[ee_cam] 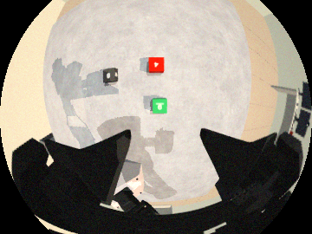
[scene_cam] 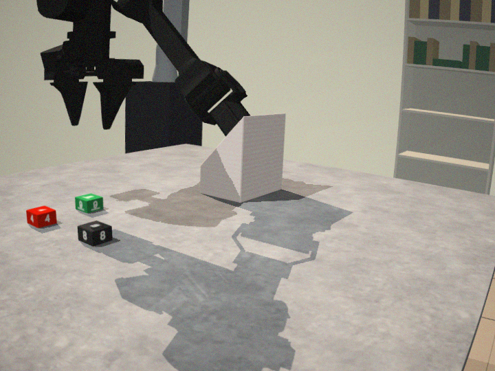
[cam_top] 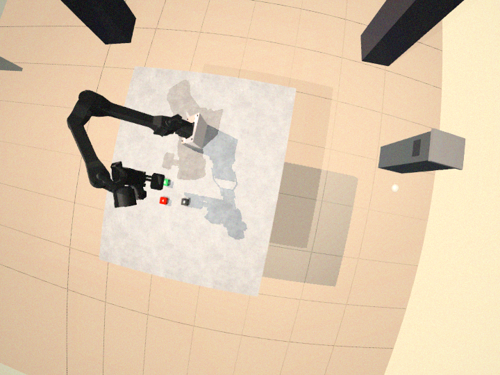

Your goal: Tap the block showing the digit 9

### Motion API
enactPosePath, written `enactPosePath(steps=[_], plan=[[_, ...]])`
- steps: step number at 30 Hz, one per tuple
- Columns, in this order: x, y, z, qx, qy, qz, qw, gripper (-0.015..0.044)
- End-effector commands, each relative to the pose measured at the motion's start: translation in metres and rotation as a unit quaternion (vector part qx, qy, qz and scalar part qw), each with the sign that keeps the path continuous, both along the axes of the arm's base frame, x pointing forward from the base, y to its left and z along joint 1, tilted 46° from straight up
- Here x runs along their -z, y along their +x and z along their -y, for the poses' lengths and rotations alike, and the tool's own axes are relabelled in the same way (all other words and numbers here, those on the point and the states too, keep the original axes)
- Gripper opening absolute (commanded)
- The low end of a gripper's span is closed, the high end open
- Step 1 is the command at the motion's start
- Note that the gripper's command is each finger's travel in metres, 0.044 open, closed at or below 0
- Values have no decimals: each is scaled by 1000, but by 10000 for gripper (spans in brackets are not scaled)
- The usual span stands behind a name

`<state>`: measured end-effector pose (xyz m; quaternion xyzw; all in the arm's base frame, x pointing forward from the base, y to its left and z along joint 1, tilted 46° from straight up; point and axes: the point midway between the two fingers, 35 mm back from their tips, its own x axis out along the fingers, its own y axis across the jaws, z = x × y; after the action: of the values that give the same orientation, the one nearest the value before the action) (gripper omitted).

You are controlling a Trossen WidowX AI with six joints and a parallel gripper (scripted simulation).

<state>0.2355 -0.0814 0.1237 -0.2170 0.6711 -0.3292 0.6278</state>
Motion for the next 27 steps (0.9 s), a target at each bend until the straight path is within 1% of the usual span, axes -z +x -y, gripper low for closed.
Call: enactPosePath(steps=[1, 13, 15, 18, 20, 27], plan=[[1, -1, 1, 0, -4, -4, 1000, 400], [1, -1, 1, 0, -4, -4, 1000, 400], [9, -1, 8, 0, -3, -4, 1000, 348], [41, -5, 41, 0, -2, -3, 1000, 269], [55, -11, 57, 0, -5, -3, 1000, 216], [56, -11, 58, 0, -6, -4, 1000, 32]])
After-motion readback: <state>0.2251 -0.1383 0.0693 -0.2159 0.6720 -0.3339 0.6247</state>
